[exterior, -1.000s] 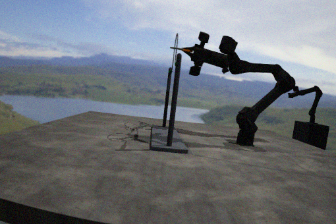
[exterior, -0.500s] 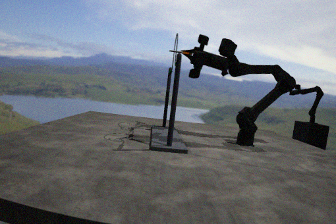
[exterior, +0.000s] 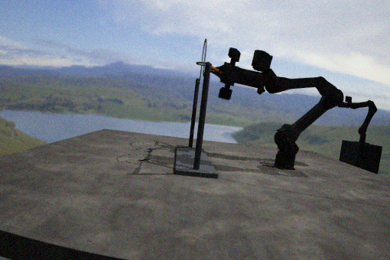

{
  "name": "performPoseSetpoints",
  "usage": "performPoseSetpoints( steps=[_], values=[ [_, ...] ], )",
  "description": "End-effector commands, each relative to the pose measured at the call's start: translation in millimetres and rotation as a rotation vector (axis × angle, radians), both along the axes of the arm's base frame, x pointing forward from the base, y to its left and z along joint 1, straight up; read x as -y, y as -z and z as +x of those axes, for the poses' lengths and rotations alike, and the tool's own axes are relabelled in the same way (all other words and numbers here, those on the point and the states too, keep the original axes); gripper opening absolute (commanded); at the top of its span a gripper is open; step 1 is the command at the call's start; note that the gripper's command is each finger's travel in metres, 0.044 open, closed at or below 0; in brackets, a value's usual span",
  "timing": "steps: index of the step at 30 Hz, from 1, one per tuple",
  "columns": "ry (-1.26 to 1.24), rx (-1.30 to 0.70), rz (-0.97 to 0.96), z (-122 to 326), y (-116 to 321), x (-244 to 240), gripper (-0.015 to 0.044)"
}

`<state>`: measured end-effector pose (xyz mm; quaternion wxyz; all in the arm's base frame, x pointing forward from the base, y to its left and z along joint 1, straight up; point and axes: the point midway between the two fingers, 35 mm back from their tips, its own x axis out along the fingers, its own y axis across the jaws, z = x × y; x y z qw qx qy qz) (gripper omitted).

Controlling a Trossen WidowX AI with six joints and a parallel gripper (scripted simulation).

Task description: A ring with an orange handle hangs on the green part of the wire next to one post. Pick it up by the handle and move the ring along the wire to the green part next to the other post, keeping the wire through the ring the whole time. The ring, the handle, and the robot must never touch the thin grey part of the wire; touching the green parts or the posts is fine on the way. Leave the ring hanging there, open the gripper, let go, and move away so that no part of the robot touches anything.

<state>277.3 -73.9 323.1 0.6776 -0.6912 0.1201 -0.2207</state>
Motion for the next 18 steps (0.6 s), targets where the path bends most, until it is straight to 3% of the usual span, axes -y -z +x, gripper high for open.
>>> performPoseSetpoints(
  steps=[1,18],
  values=[
    [0.0,-0.007,0.073,0,15,0,-0.015],
    [-0.005,-0.017,0.415,0,68,-13,-0.015]
  ],
)
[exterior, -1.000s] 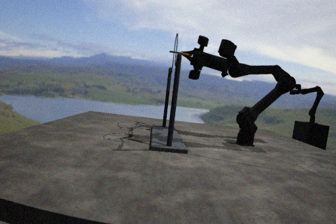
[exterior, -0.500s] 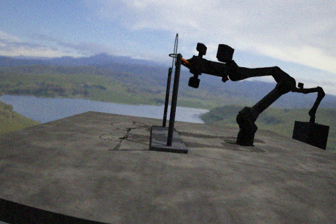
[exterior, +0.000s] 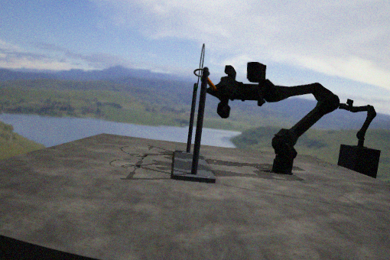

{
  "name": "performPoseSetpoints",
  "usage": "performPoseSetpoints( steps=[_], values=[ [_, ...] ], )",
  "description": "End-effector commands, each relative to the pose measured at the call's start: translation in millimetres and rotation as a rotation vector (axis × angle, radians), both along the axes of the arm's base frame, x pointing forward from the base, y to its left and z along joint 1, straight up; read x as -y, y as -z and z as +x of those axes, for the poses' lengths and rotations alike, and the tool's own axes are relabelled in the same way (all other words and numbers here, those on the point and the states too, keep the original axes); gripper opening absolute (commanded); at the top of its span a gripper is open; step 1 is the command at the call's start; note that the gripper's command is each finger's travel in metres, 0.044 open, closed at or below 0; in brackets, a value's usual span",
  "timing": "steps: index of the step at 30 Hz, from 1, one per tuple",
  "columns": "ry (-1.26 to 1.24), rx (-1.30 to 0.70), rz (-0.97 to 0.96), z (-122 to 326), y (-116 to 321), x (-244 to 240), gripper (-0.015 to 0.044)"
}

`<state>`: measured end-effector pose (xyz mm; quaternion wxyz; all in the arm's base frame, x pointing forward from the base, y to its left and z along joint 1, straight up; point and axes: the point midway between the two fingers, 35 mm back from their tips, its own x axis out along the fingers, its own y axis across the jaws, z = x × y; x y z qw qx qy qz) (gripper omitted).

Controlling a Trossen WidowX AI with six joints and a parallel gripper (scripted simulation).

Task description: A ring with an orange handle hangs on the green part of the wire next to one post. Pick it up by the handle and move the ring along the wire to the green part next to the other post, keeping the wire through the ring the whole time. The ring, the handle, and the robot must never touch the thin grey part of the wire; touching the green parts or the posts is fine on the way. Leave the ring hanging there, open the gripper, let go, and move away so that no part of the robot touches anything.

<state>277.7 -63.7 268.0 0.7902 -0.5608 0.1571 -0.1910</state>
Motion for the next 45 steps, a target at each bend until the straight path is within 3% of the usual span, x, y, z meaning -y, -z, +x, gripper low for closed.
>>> performPoseSetpoints(
  steps=[1,45],
  values=[
    [0.001,-0.011,0.072,0,15,-4,-0.015],
    [-0.078,0.028,0.629,10,84,-58,-0.015]
  ],
)
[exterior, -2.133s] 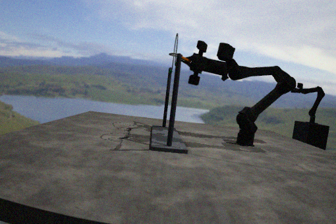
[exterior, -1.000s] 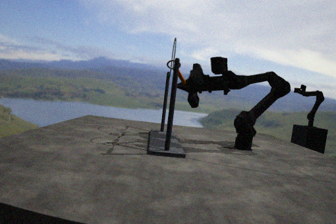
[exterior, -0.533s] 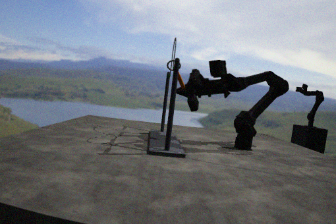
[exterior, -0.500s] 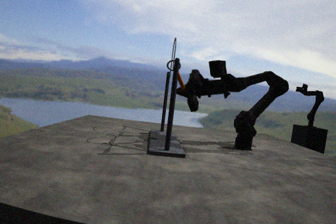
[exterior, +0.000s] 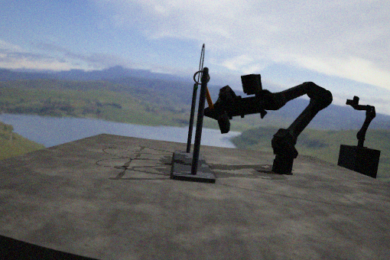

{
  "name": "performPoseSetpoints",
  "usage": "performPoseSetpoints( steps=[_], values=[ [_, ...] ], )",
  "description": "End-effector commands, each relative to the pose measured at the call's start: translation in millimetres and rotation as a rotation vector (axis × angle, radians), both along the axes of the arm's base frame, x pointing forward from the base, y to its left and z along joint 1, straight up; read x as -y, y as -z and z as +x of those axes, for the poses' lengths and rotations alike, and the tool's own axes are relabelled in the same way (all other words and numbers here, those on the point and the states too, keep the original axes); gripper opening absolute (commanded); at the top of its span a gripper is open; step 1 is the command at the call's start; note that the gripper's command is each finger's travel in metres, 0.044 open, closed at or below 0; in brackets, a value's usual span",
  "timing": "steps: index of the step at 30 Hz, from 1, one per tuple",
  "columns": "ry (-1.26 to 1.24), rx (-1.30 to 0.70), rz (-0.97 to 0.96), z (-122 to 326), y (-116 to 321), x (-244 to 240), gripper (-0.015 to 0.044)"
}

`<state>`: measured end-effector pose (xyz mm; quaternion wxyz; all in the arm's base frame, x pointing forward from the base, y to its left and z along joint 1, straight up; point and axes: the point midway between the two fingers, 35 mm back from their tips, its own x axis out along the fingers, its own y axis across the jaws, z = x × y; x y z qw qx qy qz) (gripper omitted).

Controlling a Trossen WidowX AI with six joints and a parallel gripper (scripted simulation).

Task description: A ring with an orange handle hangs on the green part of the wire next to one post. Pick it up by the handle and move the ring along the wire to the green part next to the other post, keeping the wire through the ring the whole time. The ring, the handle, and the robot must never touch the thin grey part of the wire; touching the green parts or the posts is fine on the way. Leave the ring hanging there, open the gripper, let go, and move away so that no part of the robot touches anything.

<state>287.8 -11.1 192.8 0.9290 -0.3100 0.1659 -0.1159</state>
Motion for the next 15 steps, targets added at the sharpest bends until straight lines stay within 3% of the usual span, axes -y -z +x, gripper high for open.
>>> performPoseSetpoints(
  steps=[1,15],
  values=[
    [0.0,-0.016,0.06,0,11,-9,-0.015],
    [-0.007,-0.024,0.363,-1,31,-55,-0.015]
  ],
)
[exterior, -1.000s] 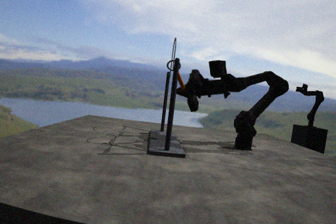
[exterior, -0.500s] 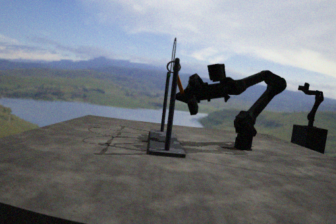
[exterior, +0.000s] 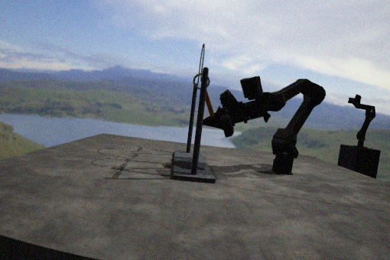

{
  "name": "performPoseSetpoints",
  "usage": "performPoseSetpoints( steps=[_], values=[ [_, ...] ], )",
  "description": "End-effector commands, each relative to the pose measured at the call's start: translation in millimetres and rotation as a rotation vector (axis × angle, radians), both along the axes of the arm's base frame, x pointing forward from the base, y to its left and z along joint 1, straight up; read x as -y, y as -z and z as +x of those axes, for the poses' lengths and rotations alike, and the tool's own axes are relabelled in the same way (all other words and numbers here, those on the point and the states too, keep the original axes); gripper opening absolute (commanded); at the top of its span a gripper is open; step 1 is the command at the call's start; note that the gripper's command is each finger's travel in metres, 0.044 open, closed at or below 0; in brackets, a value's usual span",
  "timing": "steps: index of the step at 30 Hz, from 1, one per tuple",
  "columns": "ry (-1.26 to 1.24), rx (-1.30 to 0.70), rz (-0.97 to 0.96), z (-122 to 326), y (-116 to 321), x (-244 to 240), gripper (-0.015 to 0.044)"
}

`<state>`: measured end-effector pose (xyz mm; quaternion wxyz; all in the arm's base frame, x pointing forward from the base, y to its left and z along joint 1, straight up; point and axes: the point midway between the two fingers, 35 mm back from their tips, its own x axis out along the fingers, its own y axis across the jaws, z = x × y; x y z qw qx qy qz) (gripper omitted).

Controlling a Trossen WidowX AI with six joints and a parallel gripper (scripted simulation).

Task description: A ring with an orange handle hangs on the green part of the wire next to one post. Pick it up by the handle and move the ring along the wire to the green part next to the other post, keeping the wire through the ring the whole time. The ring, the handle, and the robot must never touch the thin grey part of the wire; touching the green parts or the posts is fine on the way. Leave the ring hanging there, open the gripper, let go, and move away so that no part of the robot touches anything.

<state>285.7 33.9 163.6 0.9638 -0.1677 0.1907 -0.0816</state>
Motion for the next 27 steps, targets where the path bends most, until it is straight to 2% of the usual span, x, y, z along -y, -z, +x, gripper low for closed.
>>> performPoseSetpoints(
  steps=[1,13,27],
  values=[
    [0.002,-0.002,0.077,1,3,-13,-0.015],
    [0.0,-0.007,0.243,0,7,-45,-0.015],
    [-0.002,-0.008,0.315,-1,7,-68,-0.015]
  ],
)
